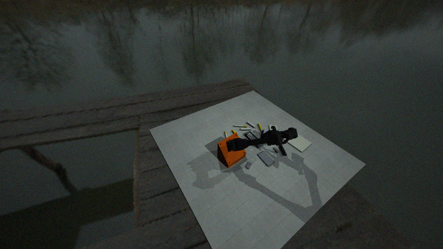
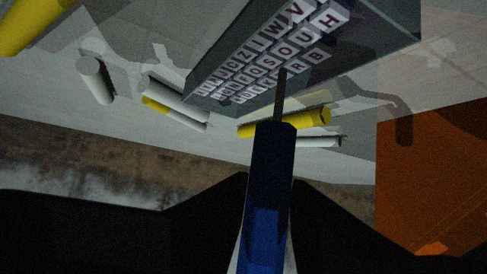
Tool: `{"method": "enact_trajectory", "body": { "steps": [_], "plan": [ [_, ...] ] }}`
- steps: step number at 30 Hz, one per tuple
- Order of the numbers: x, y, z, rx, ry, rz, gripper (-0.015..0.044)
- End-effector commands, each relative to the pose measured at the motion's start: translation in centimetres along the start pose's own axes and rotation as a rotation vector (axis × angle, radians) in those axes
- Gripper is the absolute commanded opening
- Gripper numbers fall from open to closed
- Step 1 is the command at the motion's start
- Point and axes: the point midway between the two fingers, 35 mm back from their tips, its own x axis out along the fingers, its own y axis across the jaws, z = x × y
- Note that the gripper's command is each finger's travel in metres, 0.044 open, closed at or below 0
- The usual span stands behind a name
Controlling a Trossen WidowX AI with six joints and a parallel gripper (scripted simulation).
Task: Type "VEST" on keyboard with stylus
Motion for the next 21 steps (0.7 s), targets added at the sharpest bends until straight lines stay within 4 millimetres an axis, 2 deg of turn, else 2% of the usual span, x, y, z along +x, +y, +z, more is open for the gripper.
{"method": "enact_trajectory", "body": {
  "steps": [1,17,21],
  "plan": [
    [0.9,0.3,-0.6,0.001,0.003,-0.002,0.0000],
    [7.6,1.6,-5.1,0.006,0.013,0.001,0.0000],
    [7.8,1.6,-5.3,0.007,0.014,0.001,0.0000]
  ]
}}
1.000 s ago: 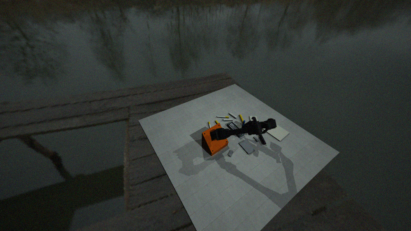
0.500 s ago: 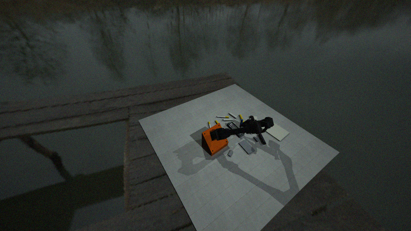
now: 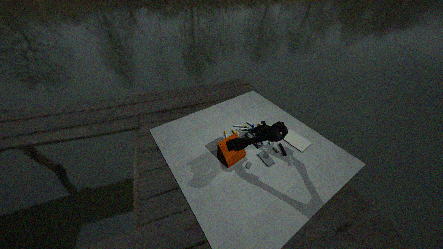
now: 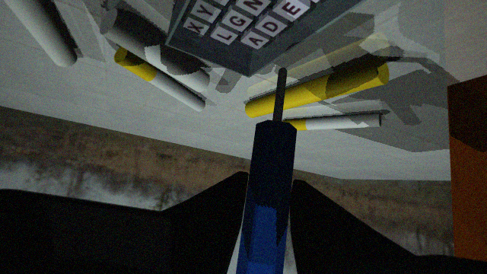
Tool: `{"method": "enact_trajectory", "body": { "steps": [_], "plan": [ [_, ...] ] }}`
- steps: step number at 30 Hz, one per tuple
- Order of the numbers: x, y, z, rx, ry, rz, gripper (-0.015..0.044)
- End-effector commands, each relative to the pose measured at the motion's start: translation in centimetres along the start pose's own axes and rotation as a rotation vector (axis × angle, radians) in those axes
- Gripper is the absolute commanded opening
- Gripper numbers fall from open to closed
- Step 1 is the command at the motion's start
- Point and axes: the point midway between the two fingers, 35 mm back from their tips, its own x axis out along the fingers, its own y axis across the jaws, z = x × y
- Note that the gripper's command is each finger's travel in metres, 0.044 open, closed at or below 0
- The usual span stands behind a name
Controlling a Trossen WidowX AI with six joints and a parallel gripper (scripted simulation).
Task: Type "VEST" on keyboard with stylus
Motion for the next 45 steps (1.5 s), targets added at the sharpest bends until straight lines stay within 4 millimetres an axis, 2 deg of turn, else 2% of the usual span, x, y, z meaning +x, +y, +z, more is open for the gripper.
{"method": "enact_trajectory", "body": {
  "steps": [1,6,15,18,19,45],
  "plan": [
    [0.3,0.0,-0.1,0.006,0.002,0.009,0.0000],
    [1.2,0.0,1.4,0.006,0.002,0.008,0.0000],
    [1.3,0.0,1.5,0.006,0.002,0.008,0.0000],
    [1.4,-0.1,1.6,0.006,0.002,0.008,0.0079],
    [1.4,-0.1,1.7,0.006,0.002,0.008,0.0081],
    [2.0,-0.1,2.6,0.007,0.001,0.008,0.0081]
  ]
}}
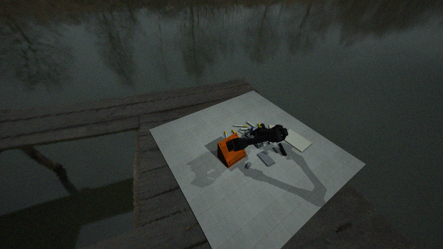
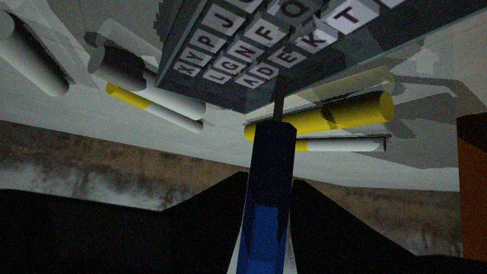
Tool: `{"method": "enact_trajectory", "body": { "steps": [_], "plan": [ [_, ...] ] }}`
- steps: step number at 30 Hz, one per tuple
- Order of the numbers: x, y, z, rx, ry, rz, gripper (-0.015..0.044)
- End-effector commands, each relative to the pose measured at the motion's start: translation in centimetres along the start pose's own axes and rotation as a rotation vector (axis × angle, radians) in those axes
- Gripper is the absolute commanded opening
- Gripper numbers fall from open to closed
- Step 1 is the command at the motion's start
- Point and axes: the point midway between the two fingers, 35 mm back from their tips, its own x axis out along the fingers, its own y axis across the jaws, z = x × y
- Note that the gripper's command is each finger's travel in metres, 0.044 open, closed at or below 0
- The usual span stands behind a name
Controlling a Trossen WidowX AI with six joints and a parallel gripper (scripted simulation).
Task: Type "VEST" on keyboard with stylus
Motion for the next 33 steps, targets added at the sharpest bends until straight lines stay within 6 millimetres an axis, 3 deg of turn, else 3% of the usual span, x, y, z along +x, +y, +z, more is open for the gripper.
{"method": "enact_trajectory", "body": {
  "steps": [1,21,29,33],
  "plan": [
    [0.1,0.0,0.2,-0.003,-0.003,-0.002,0.0081],
    [0.6,0.0,0.9,-0.003,-0.003,-0.002,0.0081],
    [0.4,0.0,0.7,-0.003,-0.003,-0.002,0.0081],
    [-0.2,0.0,-0.3,-0.003,-0.003,-0.001,0.0081]
  ]
}}
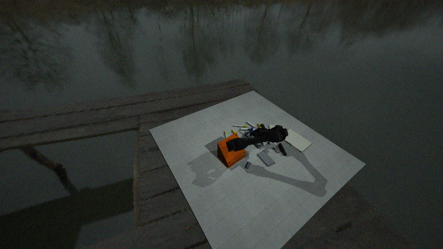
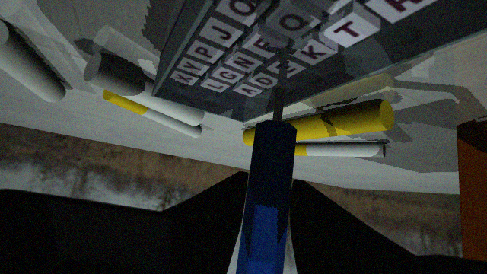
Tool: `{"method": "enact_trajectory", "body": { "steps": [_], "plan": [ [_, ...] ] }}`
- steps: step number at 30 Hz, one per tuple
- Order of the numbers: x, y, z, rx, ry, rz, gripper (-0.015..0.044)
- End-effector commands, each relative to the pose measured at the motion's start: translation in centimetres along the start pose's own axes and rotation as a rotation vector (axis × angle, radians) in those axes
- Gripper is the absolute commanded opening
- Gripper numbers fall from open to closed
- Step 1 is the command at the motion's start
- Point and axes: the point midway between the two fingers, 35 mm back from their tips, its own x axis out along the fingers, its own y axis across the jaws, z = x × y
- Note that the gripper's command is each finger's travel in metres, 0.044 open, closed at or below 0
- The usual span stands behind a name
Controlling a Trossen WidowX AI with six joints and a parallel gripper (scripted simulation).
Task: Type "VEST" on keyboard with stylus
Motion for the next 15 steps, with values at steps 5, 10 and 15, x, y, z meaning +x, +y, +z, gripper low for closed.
{"method": "enact_trajectory", "body": {
  "steps": [5,10,15],
  "plan": [
    [-1.8,0.0,-2.9,-0.001,0.000,0.002,0.0081],
    [-1.6,0.1,-2.8,-0.008,-0.005,0.000,0.0085],
    [-1.6,0.1,-2.8,-0.008,-0.005,0.000,0.0051]
  ]
}}
